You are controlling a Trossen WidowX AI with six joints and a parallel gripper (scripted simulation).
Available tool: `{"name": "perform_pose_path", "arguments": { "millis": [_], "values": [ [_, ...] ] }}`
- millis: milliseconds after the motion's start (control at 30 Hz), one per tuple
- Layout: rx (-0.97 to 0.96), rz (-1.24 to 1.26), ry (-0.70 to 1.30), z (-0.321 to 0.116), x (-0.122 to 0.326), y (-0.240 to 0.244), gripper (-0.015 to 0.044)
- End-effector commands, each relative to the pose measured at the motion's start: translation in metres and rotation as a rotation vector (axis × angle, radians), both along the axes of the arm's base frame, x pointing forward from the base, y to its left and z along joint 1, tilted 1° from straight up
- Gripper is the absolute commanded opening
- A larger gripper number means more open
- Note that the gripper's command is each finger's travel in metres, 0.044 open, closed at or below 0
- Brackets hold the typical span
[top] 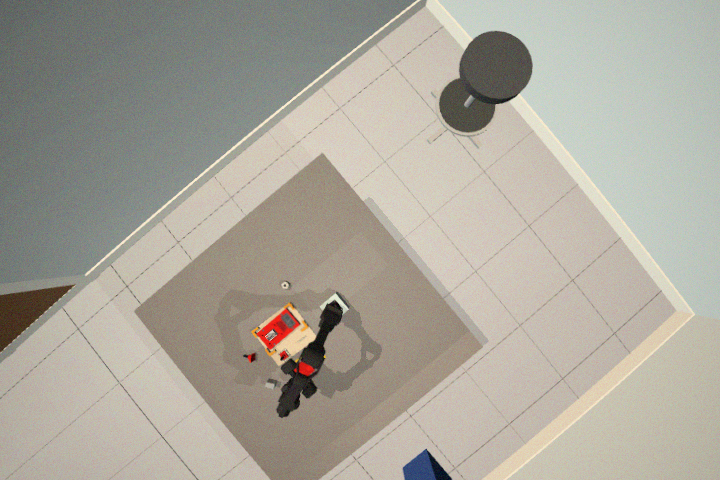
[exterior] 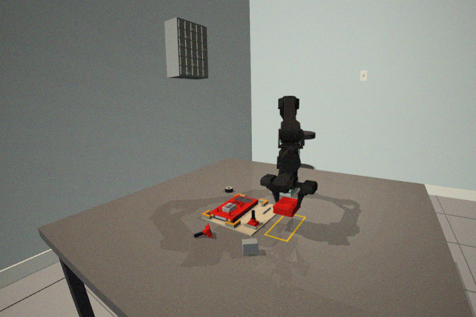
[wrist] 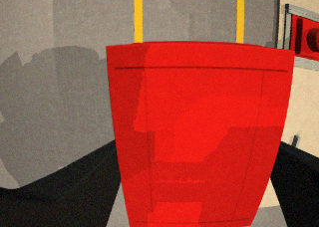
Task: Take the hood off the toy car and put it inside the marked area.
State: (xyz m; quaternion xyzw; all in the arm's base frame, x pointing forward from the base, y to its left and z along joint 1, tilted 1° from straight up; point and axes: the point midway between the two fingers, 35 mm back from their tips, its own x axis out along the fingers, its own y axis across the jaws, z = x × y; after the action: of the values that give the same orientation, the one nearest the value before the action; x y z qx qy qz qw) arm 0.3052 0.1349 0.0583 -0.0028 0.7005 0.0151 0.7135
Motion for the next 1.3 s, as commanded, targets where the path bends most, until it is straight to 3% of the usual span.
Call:
{"name": "perform_pose_path", "arguments": {
  "millis": [0, 1267],
  "values": [
    [0.003, -0.004, 0.001, -0.004, 0.000, 0.001, 0.0000],
    [0.003, -0.004, 0.001, -0.030, -0.001, 0.001, 0.0000]
  ]
}}
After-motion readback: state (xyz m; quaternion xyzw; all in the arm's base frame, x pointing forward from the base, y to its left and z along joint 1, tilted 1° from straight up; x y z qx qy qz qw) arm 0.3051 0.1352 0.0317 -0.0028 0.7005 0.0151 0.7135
